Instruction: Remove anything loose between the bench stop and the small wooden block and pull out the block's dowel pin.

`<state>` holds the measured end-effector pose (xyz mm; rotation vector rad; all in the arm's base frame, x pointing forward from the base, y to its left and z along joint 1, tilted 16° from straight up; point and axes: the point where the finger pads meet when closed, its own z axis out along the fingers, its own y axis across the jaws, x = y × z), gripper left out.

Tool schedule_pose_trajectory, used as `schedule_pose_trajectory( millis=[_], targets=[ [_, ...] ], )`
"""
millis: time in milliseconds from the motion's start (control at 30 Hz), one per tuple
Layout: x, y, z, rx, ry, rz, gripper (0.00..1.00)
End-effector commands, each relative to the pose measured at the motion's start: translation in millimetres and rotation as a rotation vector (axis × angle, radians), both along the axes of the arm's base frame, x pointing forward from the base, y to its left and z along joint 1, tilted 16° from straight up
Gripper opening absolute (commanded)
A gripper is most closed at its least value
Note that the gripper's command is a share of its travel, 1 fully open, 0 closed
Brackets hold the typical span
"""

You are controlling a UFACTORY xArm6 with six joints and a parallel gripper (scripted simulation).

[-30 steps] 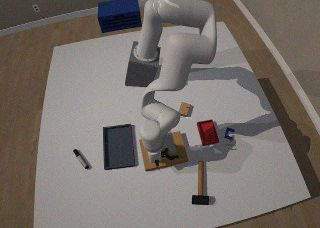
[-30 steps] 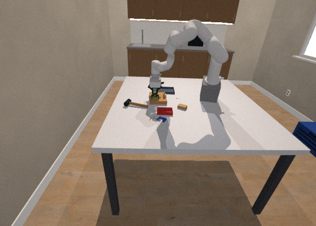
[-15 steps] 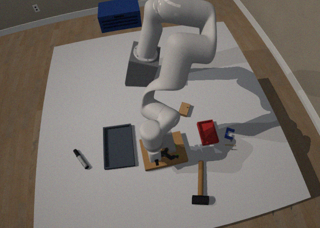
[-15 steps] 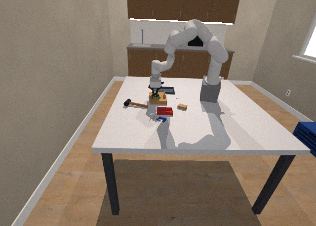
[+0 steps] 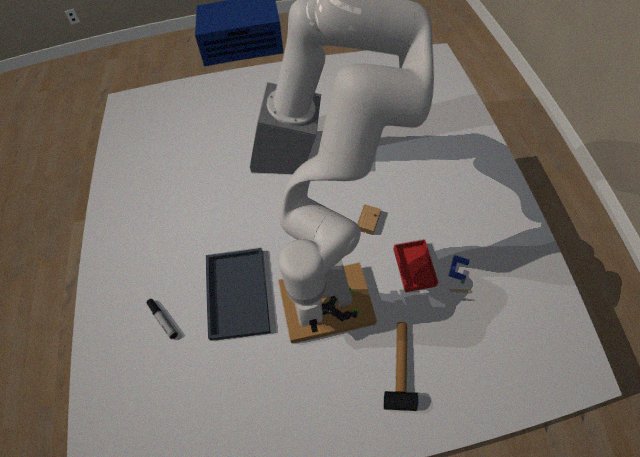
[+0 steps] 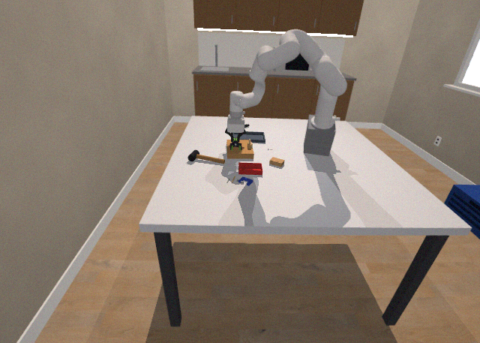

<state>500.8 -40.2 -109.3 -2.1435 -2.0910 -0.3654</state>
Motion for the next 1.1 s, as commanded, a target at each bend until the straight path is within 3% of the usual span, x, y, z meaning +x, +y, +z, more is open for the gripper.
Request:
schedule_pose_trajectory(
  millis=[0,500,1067],
  targets=[
    [2.1,-1,1.9,-0.001,-0.005,-0.001,0.27],
    [1.9,-1,4.5,-0.001,-0.005,-0.001,0.27],
    [0.2,-6,23.3,-0.001,-0.005,-0.001,0.27]
  ],
)
